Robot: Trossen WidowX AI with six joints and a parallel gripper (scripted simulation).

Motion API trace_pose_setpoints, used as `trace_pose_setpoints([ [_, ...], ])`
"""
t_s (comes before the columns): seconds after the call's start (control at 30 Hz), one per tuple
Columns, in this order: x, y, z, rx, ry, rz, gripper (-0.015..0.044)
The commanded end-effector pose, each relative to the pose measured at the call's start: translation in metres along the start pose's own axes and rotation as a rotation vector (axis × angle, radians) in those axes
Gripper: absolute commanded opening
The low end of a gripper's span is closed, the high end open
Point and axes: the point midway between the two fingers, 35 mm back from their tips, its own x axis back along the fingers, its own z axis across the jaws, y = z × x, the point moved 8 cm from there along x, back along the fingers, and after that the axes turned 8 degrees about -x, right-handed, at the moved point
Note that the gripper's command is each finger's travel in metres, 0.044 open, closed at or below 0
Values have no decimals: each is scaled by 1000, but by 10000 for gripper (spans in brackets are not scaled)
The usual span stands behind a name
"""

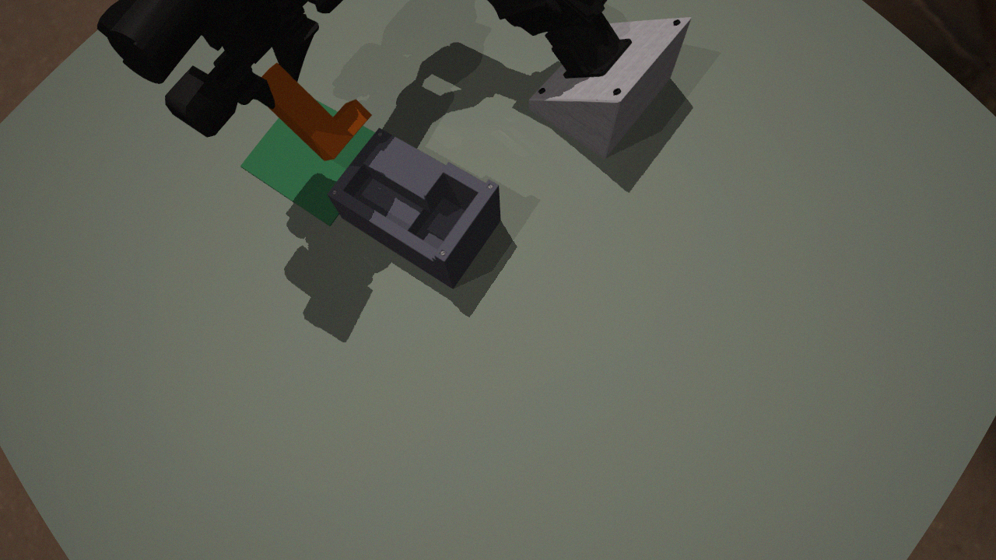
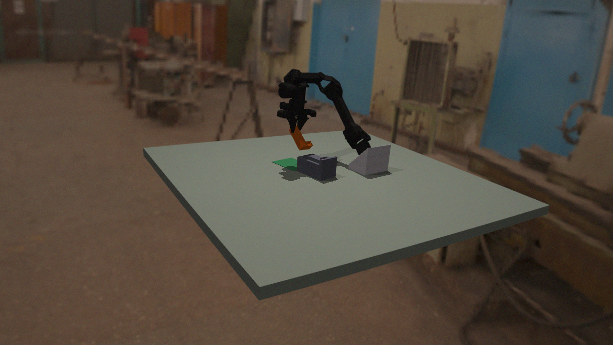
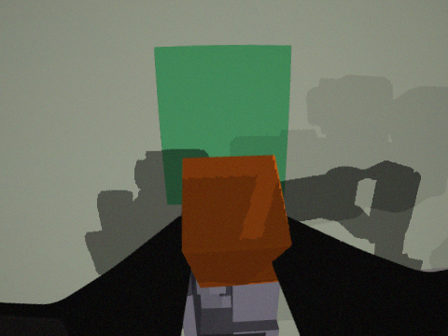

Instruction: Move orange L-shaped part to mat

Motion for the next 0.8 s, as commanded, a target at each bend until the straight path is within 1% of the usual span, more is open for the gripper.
trace_pose_setpoints([
  [0.0, 2, 23, 0, 4, 10, -1, 0],
  [0.1, 2, 33, 0, 4, 12, -2, 0],
  [0.3, 1, 33, 1, 4, 8, -4, 0],
  [0.77, -19, 32, 5, 2, -32, -19, 0],
])
